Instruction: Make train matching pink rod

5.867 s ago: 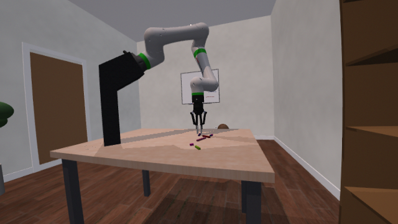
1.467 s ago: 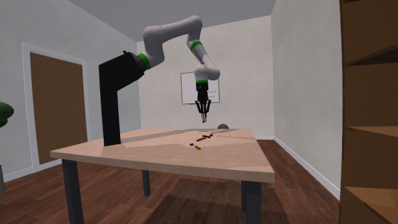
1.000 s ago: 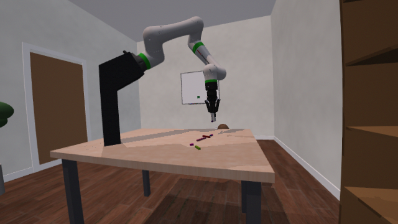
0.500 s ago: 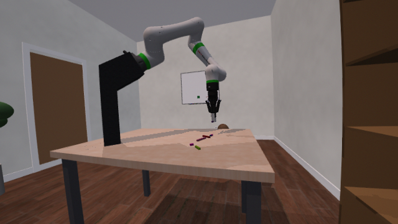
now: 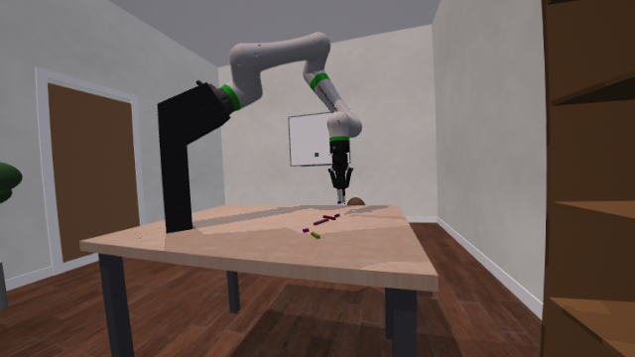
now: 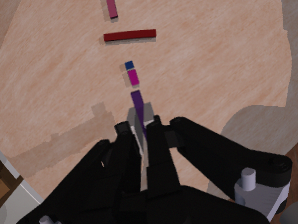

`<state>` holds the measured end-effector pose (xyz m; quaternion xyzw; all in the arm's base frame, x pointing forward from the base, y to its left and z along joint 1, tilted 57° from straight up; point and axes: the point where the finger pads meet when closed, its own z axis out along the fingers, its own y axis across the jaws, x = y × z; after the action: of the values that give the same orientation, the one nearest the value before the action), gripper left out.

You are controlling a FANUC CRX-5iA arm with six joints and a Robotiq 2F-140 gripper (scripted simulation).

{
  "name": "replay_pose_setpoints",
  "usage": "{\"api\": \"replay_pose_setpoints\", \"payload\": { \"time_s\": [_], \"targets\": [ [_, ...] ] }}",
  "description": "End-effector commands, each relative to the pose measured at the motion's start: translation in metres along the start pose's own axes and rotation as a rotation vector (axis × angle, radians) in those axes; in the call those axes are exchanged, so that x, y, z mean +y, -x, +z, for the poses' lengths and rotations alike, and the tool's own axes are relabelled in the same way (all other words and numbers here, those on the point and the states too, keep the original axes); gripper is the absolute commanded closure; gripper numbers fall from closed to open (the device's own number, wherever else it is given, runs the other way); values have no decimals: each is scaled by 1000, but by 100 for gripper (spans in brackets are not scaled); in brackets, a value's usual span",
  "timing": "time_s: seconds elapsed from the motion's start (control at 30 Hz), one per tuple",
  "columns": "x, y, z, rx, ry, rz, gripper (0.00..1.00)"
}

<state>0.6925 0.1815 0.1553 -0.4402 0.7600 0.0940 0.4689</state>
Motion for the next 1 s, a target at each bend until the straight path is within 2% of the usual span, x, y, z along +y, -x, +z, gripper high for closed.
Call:
{"api": "replay_pose_setpoints", "payload": {
  "time_s": [0.0, 0.3, 0.97],
  "targets": [
    [-1, 0, 18, 0, 0, 0, 97],
    [-1, 1, 43, 0, 0, 0, 97],
    [-1, 1, 45, 0, 0, 0, 97]
  ]
}}
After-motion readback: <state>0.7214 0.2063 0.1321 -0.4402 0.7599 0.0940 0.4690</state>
